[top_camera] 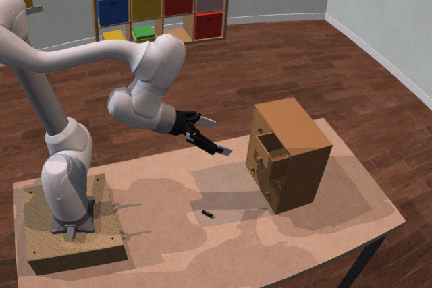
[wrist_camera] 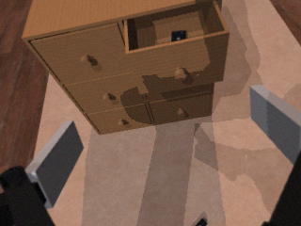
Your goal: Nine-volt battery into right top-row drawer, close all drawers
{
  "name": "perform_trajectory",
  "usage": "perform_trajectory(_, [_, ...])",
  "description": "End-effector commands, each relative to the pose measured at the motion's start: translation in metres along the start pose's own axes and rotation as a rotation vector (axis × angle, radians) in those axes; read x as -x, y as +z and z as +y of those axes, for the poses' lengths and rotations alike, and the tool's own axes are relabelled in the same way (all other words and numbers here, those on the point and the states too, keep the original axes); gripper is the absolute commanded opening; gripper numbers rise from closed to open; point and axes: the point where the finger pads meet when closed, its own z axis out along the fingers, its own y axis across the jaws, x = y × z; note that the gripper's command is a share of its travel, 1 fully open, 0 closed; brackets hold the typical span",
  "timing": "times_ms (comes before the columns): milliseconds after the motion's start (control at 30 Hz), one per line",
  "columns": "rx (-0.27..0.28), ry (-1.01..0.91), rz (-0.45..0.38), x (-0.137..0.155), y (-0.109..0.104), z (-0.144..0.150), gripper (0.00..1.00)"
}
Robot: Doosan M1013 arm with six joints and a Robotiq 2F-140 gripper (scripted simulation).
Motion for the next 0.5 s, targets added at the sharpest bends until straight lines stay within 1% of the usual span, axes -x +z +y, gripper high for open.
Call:
perform_trajectory(0, [-0.004, 0.007, -0.156, -0.003, -0.002, -0.001, 1.0])
perform_trajectory(67, [-0.004, 0.007, -0.156, -0.003, -0.002, -0.001, 1.0])
perform_trajectory(100, [-0.004, 0.007, -0.175, -0.004, -0.002, -0.001, 1.0])
perform_trajectory(200, [-0.004, 0.007, -0.246, -0.005, -0.003, -0.001, 1.0])
perform_trajectory(300, [-0.004, 0.007, -0.347, -0.008, -0.005, 0.0, 1.0])
perform_trajectory(467, [-0.019, 0.004, -0.447, -0.013, -0.008, 0.0, 1.0])
